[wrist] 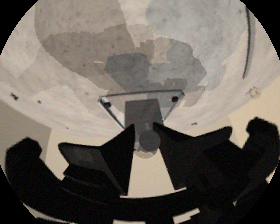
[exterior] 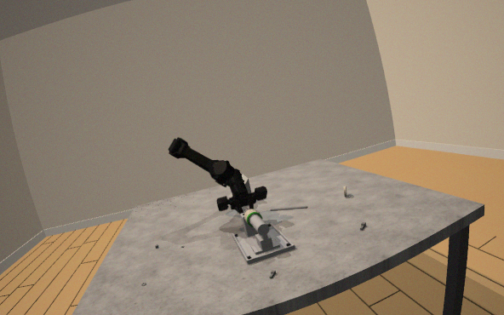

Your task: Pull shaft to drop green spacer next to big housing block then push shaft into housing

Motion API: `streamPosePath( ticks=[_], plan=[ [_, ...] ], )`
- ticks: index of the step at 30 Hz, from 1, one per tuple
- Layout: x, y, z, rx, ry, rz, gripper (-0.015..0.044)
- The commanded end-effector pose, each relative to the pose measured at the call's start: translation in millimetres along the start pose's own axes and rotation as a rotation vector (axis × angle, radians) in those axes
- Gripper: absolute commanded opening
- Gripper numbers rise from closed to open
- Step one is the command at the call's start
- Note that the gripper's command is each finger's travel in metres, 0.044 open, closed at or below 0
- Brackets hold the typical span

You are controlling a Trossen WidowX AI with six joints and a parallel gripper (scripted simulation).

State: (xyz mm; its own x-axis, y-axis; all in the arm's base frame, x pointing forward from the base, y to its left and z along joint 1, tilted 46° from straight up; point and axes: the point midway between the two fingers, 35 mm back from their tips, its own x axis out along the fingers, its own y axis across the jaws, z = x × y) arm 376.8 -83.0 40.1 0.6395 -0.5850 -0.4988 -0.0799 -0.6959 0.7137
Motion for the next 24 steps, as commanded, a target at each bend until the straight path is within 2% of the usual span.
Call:
streamPosePath(
  ticks=[1,7,24],
  plan=[
    [-0.2,0.0,0.0,0.000,0.000,0.000,0.0040],
    [-0.4,0.0,0.1,-0.001,0.001,-0.001,0.0000],
    [-9.5,-0.1,9.5,-0.004,0.002,-0.004,0.0000]
  ],
)
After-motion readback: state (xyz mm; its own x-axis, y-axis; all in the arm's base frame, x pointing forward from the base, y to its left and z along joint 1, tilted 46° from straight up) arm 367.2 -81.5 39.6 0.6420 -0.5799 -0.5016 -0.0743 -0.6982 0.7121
